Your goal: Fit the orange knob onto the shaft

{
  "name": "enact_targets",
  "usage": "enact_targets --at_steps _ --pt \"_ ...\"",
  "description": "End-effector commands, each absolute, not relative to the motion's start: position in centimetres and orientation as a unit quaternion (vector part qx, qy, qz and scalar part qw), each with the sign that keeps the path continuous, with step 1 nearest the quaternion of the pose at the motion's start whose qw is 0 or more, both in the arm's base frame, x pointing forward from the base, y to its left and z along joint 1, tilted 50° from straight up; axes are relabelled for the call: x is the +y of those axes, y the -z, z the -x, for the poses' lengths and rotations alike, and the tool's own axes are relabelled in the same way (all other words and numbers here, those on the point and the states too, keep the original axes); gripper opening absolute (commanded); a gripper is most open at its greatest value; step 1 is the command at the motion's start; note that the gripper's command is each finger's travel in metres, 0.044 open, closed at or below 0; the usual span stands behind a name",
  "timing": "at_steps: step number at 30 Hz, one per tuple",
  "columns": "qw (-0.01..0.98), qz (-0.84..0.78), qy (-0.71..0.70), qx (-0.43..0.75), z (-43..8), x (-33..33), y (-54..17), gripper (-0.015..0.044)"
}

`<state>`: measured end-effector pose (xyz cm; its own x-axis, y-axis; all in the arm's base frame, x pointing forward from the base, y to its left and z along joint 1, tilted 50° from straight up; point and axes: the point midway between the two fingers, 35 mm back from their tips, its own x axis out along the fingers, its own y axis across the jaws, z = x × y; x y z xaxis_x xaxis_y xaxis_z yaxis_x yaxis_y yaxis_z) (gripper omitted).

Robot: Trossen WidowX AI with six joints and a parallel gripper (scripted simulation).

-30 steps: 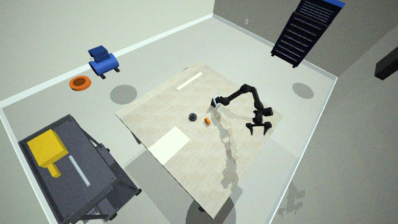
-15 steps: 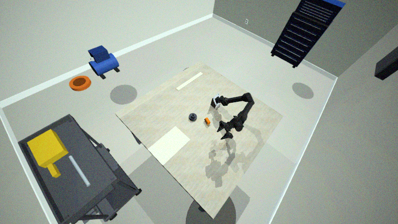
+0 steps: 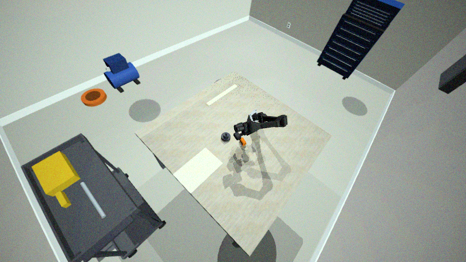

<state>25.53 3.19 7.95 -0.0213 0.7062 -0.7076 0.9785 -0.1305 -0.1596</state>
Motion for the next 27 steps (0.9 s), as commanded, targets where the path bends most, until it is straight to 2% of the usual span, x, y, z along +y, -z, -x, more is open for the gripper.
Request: enact_targets --at_steps 1,27 --pt "0.139 -0.684 0.350 0.625 -24.7 2.8 -7.7 0.0440" --pt "0.139 -0.684 0.350 0.625 -24.6 6.3 -4.6 0.0440"
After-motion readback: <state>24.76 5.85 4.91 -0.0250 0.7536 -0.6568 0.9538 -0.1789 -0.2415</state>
